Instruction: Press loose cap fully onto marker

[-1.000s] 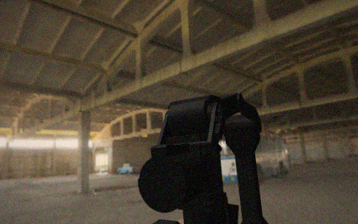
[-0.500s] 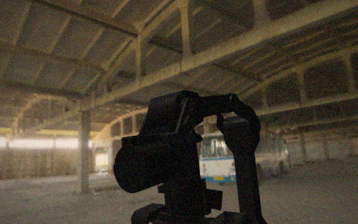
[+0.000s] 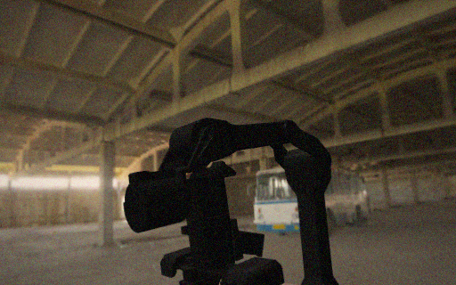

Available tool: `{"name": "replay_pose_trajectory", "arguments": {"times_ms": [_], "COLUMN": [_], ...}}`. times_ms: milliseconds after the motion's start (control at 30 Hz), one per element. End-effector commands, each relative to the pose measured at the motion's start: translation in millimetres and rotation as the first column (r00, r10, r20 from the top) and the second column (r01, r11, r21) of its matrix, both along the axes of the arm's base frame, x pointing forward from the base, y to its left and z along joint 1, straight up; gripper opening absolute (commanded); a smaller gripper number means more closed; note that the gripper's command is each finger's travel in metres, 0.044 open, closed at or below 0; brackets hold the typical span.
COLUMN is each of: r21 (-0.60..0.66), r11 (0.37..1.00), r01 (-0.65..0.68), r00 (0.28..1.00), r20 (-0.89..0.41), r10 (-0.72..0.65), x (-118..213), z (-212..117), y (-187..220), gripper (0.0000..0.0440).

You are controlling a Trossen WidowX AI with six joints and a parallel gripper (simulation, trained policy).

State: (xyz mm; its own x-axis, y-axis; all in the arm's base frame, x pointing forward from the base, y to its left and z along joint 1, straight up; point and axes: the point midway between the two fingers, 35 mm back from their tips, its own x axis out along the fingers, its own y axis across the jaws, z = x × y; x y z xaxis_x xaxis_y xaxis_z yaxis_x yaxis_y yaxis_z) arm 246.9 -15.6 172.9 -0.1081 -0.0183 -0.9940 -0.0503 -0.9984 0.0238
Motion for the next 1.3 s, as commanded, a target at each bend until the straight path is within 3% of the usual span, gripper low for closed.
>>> {"name": "replay_pose_trajectory", "arguments": {"times_ms": [0, 633, 1267], "r21": [0.006, 0.031, 0.050], "r11": [0.999, 0.992, 0.989], "r01": [0.033, 0.123, 0.140], "r00": [0.999, 0.992, 0.989], "r20": [0.005, -0.023, -0.057], "r10": [-0.033, -0.122, -0.137], "x": [-3.8, -9.6, -13.1], "z": [2.3, -17.9, -63.5], "y": [-7.9, -24.9, -24.6], "gripper": [0.0000, 0.0000, 0.0002]}}
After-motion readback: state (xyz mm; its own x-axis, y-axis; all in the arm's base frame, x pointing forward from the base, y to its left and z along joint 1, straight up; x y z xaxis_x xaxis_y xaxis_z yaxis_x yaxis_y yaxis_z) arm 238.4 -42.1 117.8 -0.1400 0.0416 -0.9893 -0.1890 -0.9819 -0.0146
